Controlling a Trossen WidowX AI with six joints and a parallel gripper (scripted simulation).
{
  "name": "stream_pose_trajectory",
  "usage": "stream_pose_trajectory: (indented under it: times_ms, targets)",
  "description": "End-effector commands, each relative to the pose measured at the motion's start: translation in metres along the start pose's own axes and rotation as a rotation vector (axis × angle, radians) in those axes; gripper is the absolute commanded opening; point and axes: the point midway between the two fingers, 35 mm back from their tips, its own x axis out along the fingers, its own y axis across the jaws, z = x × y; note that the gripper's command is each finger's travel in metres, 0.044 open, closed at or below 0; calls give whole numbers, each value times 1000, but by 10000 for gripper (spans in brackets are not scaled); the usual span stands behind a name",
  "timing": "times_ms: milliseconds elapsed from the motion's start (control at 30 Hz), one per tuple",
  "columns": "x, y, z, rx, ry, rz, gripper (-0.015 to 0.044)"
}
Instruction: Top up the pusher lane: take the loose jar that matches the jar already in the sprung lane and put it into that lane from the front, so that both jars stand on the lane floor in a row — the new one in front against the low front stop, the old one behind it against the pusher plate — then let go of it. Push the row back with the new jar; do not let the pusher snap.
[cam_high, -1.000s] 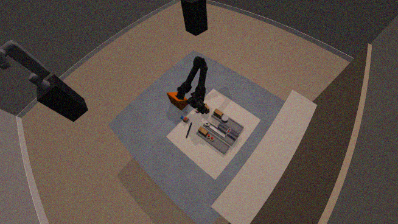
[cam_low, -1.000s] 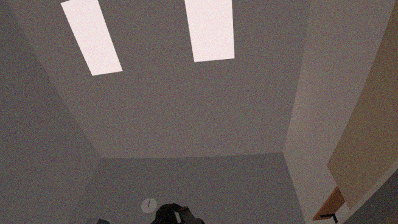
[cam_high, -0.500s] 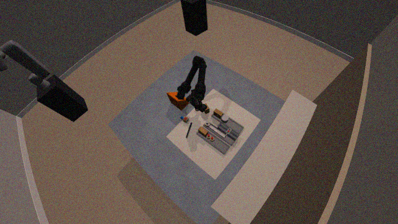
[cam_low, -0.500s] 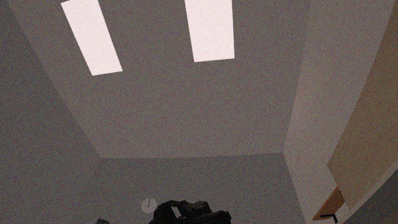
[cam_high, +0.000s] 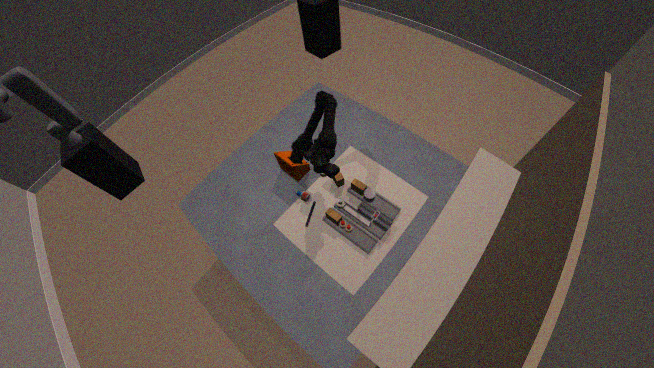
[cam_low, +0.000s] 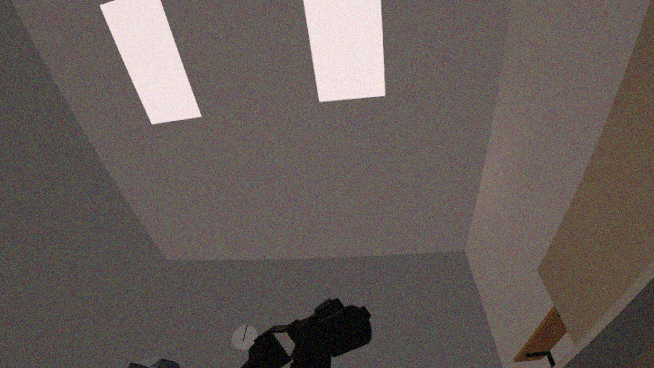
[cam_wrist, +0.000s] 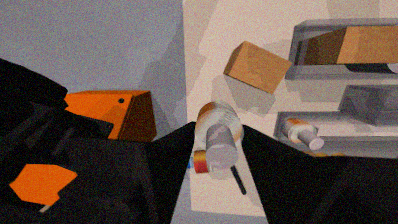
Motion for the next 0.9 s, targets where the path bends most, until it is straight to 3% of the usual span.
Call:
stream_pose_trajectory:
  times_ms: [0, 867]
  targets:
    - [-3, -7, -3, 73, 7, -3, 0]
    - [18, -63, -28, 855, 8, -11, 0]
